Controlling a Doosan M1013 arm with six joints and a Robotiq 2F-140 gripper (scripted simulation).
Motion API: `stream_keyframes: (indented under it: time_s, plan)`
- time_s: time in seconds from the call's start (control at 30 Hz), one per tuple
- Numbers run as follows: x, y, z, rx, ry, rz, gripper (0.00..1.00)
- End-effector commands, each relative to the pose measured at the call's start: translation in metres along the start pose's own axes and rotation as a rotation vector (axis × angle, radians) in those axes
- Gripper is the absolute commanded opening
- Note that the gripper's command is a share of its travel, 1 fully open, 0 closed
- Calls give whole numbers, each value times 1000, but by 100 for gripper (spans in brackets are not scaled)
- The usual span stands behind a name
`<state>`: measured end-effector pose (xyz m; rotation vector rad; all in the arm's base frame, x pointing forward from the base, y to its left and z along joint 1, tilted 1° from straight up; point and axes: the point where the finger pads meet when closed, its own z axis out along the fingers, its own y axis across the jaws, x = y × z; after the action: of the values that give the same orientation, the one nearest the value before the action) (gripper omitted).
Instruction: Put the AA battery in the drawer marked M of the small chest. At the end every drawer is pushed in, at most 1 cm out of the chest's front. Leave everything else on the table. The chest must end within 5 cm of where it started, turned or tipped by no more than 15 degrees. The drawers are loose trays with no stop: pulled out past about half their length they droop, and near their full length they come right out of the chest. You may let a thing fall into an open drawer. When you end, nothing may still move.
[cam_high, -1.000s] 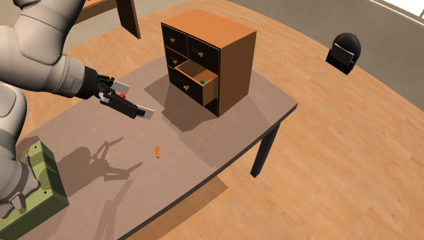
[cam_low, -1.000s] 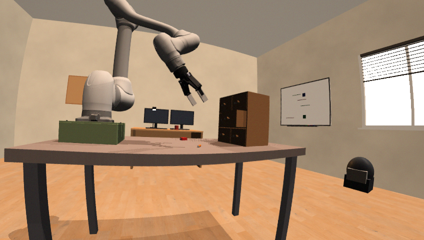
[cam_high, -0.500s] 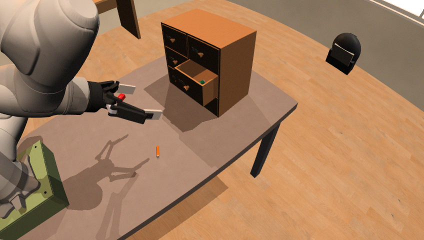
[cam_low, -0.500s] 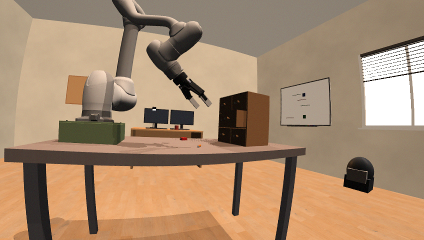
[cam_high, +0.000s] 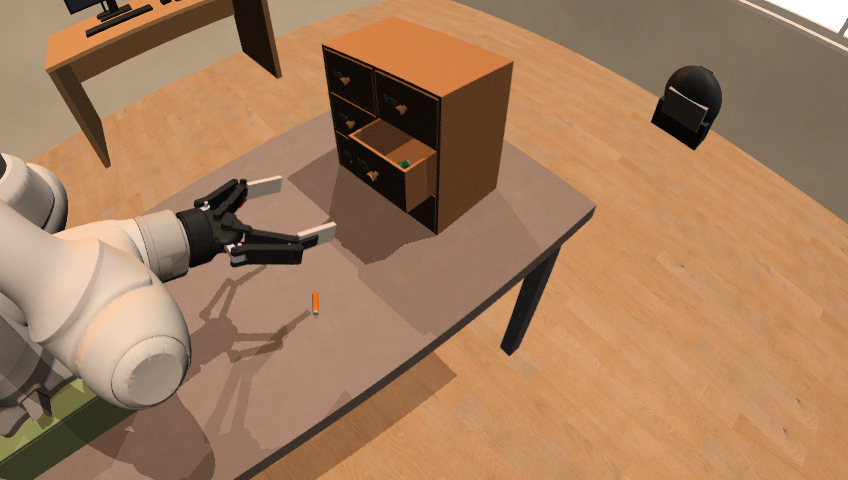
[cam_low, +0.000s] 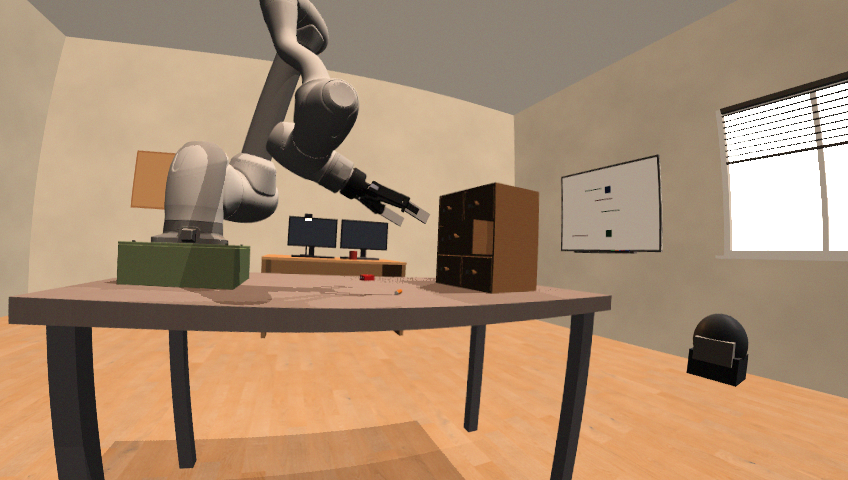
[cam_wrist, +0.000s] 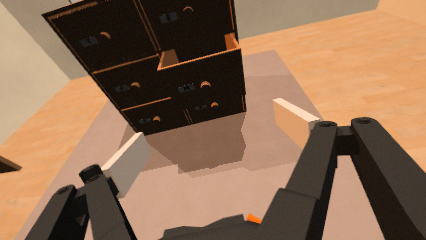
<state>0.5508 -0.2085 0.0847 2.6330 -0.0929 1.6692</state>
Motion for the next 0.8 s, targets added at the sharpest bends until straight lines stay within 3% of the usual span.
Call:
stream_keyframes:
  time_s: [0.0, 0.27, 0.3, 0.77]
  plan:
    - [-5, -2, 3, -12, 59, -1, 100]
    - [-6, -2, 5, -13, 73, -1, 100]
    - [-6, -2, 5, -13, 73, -1, 0]
    - [-6, -2, 5, -13, 73, -1, 0]
